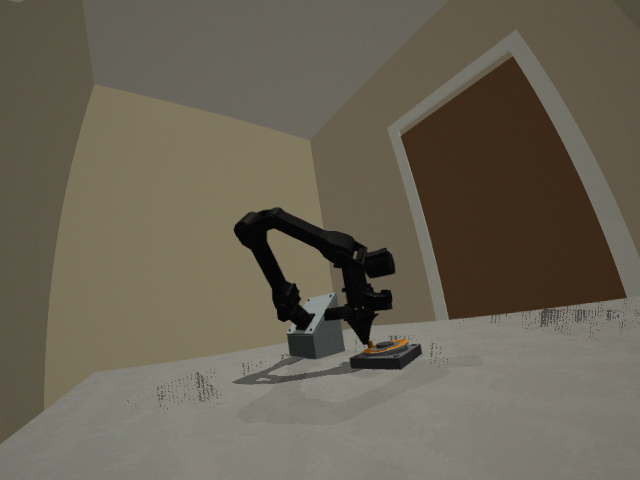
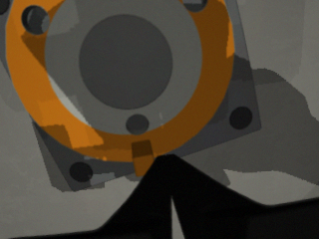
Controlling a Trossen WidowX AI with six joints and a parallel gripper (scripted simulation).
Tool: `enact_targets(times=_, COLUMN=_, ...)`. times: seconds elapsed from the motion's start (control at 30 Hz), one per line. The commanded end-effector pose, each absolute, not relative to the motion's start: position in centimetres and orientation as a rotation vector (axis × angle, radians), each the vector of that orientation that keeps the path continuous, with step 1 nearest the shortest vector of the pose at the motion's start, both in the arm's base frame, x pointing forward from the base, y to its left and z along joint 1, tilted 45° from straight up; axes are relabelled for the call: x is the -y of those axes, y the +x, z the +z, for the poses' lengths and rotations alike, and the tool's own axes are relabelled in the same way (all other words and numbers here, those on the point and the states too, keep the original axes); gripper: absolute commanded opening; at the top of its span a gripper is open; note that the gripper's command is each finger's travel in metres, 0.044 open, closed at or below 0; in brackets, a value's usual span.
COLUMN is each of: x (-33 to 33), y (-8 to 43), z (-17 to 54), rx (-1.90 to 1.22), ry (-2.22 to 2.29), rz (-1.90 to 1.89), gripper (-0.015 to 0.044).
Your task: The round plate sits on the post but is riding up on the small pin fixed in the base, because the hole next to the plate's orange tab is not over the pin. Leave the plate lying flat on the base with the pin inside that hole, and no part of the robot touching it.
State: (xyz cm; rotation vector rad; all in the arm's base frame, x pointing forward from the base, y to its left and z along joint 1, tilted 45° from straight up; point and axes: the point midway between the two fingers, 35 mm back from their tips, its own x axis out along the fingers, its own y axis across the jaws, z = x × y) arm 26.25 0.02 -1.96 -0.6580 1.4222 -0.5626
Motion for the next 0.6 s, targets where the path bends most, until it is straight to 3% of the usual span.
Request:
enact_targets(times=0.0, x=-0.3, y=26.0, z=-2.5, rx=-1.428, ry=-0.655, rz=-0.563, gripper=0.0)
enact_targets(times=0.57, x=-2.0, y=26.2, z=-4.0, rx=-1.428, ry=-0.654, rz=-0.562, gripper=0.0)
